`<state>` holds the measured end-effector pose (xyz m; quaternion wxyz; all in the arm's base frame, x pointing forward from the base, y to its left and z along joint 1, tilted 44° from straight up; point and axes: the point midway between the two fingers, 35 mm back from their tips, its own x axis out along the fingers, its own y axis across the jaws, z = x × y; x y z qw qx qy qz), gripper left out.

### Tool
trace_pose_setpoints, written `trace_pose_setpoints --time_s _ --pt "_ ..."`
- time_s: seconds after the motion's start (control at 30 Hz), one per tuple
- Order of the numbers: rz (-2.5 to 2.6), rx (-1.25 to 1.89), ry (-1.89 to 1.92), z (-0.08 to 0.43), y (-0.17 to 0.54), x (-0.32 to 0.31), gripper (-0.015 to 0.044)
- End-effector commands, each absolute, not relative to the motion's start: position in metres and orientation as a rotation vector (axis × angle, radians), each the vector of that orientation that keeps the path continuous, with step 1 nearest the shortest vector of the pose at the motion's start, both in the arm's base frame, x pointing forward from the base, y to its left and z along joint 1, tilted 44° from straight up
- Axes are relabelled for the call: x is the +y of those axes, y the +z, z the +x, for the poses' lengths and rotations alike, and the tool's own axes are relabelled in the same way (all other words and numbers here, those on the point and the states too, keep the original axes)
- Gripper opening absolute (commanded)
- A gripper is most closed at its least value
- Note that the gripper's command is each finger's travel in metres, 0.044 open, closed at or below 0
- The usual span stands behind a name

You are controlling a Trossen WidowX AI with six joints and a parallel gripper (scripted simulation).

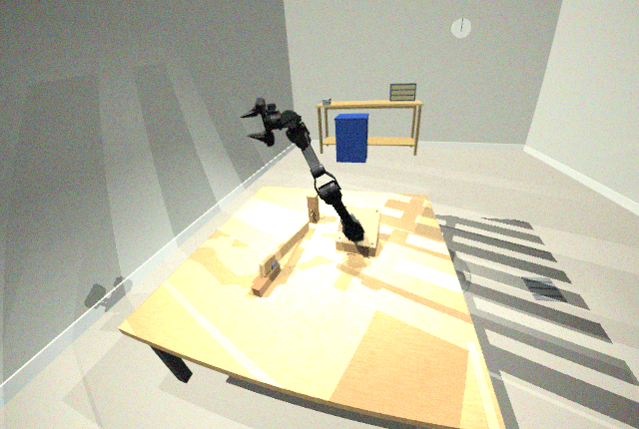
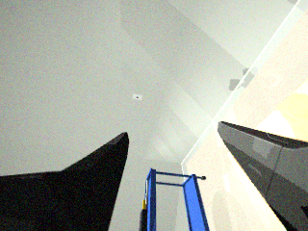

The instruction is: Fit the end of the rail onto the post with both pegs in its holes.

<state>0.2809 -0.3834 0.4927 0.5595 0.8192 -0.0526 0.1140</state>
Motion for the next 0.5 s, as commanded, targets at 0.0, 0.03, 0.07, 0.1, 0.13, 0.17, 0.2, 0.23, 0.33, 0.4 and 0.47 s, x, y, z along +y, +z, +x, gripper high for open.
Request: trace_pose_setpoints --time_s 0.0,0.03,0.07,0.1,0.13,0.17,0.2,0.23,0.33,0.4,0.47 --pt "1.924 -0.125 0.265 0.282 0.491 -0.384 0.0426" --pt "1.903 -0.130 0.254 0.285 0.487 -0.386 0.0440" --pt "1.867 -0.136 0.236 0.290 0.479 -0.390 0.0440" --pt "1.824 -0.140 0.212 0.296 0.469 -0.394 0.0440" --pt "1.780 -0.143 0.188 0.301 0.459 -0.397 0.0440" --pt "1.735 -0.143 0.163 0.307 0.448 -0.400 0.0440" --pt "1.690 -0.140 0.137 0.313 0.437 -0.403 0.0440" --pt "1.644 -0.134 0.112 0.319 0.426 -0.405 0.0440" --pt "1.504 -0.102 0.037 0.335 0.391 -0.409 0.0440" --pt "1.435 -0.079 0.002 0.342 0.373 -0.409 0.0440" --pt "1.376 -0.055 -0.024 0.348 0.358 -0.409 0.0440"
